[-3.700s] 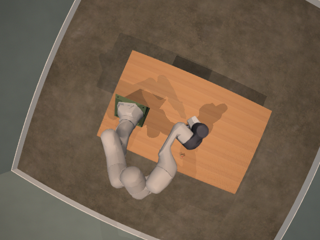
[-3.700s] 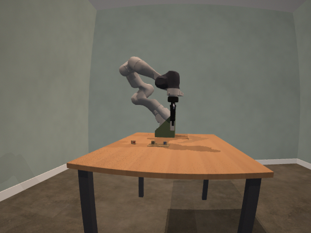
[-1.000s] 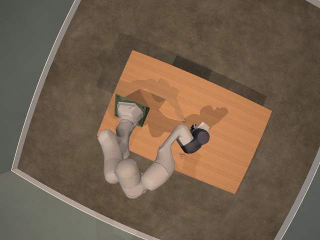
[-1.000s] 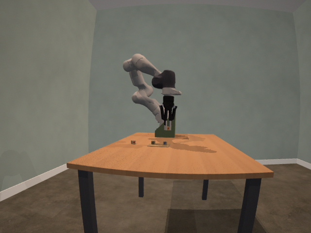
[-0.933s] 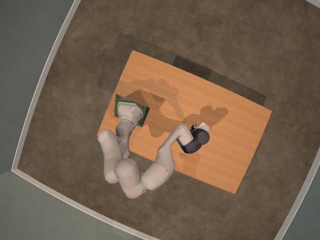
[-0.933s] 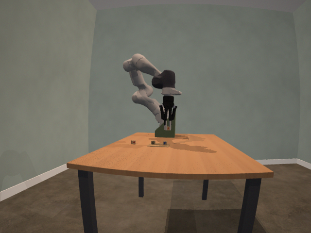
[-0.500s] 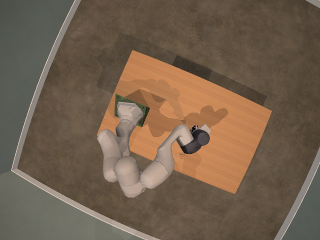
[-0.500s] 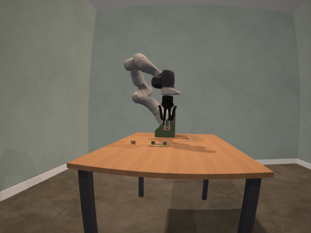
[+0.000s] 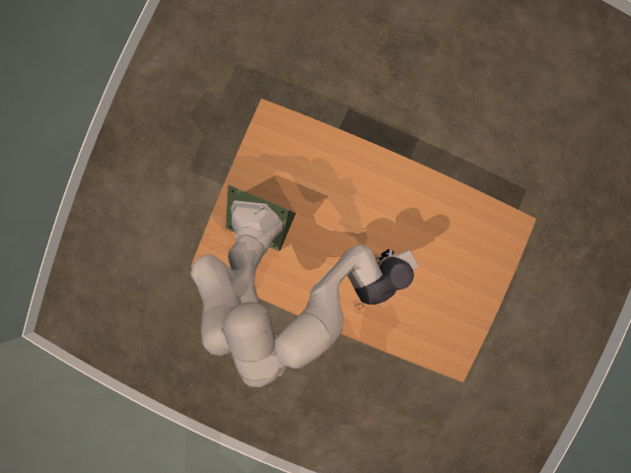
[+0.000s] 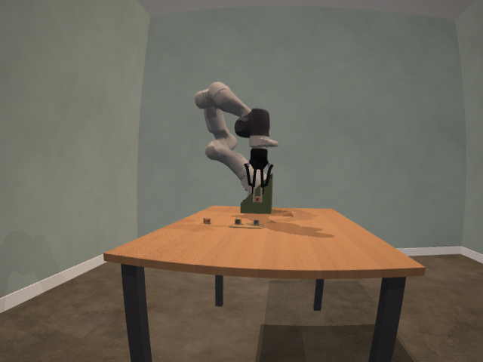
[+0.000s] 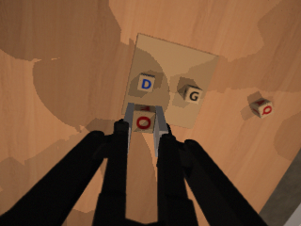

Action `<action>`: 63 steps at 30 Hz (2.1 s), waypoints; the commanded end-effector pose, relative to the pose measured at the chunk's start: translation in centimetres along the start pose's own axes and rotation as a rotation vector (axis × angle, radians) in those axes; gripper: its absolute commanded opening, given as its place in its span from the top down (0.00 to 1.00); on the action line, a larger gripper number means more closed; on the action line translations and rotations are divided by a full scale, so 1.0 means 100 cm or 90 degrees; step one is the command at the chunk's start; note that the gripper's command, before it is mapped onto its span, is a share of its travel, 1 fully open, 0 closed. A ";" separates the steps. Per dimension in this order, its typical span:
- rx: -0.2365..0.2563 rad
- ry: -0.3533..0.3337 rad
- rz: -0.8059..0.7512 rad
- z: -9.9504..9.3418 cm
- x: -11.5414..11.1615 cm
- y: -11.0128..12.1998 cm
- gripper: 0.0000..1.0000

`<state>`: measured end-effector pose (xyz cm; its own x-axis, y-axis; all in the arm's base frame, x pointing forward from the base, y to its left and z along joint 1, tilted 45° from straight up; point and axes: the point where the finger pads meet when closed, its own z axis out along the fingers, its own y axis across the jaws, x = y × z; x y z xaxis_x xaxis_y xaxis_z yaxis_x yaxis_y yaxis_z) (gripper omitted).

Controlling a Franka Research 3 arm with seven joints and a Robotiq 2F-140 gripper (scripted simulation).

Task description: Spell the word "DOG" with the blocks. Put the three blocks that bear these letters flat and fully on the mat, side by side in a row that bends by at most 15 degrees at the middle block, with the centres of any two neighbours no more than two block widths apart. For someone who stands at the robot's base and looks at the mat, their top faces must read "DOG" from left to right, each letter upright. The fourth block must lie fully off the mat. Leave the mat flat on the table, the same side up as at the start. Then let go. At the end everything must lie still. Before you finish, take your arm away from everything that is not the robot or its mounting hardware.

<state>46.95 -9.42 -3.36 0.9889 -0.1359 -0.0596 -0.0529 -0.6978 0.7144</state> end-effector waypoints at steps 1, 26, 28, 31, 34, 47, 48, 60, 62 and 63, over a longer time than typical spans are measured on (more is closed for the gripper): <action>0.006 0.000 0.088 0.000 0.001 -0.001 0.87; 0.006 -0.001 0.335 -0.001 0.005 0.010 0.87; 0.006 -0.001 0.357 -0.001 0.005 0.011 0.87; 0.006 -0.001 0.389 -0.001 0.006 0.012 0.87; 0.006 -0.002 0.420 -0.001 0.007 0.013 0.87; 0.006 -0.002 0.556 -0.001 0.009 0.019 0.87; 0.006 -0.002 0.567 -0.001 0.009 0.020 0.87; 0.006 -0.003 0.695 -0.001 0.011 0.025 0.87; 0.006 -0.003 0.717 -0.001 0.011 0.026 0.87; 0.006 -0.004 0.728 -0.001 0.011 0.027 0.87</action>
<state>47.87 -11.43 -1.40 0.4694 -0.6678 0.5776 -0.8719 -0.2472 0.4228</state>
